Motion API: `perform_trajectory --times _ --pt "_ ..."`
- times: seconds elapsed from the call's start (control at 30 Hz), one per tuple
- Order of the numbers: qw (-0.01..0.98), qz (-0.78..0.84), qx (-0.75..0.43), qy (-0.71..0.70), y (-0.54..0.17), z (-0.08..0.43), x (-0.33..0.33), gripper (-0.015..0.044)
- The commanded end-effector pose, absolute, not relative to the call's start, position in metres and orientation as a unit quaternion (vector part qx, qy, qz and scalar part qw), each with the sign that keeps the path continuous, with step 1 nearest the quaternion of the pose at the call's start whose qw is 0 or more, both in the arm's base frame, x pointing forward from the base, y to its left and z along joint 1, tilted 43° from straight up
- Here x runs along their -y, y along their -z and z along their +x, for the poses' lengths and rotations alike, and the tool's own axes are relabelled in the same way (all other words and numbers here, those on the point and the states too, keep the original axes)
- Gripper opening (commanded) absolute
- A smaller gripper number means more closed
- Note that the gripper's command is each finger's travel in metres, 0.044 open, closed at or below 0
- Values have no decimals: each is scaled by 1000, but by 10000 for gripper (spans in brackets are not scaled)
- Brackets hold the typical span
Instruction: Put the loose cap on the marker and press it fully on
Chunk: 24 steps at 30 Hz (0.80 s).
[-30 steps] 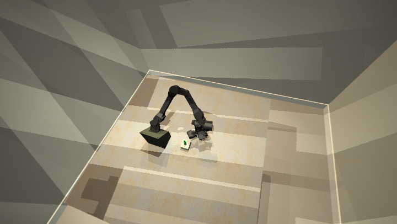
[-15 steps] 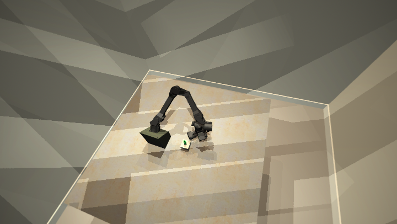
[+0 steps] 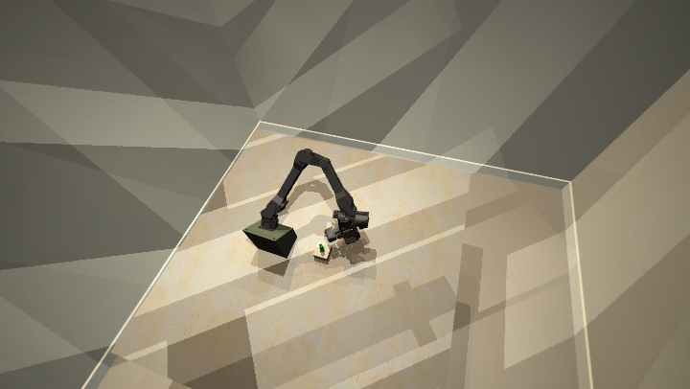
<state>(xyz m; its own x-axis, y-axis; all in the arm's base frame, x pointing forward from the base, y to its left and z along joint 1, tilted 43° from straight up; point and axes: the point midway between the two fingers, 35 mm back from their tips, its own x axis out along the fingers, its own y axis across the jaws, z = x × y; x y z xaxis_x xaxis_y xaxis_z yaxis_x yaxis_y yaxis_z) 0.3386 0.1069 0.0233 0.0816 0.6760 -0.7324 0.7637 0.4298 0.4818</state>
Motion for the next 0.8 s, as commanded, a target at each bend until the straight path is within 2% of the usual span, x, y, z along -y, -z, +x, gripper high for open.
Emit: perform_trajectory --times 0.0,0.47,0.77 --pt "512 533 -672 41 -33 341 -99 0" --pt "513 533 -672 42 -64 336 -71 0" --pt "516 530 -671 47 -59 327 -50 0"
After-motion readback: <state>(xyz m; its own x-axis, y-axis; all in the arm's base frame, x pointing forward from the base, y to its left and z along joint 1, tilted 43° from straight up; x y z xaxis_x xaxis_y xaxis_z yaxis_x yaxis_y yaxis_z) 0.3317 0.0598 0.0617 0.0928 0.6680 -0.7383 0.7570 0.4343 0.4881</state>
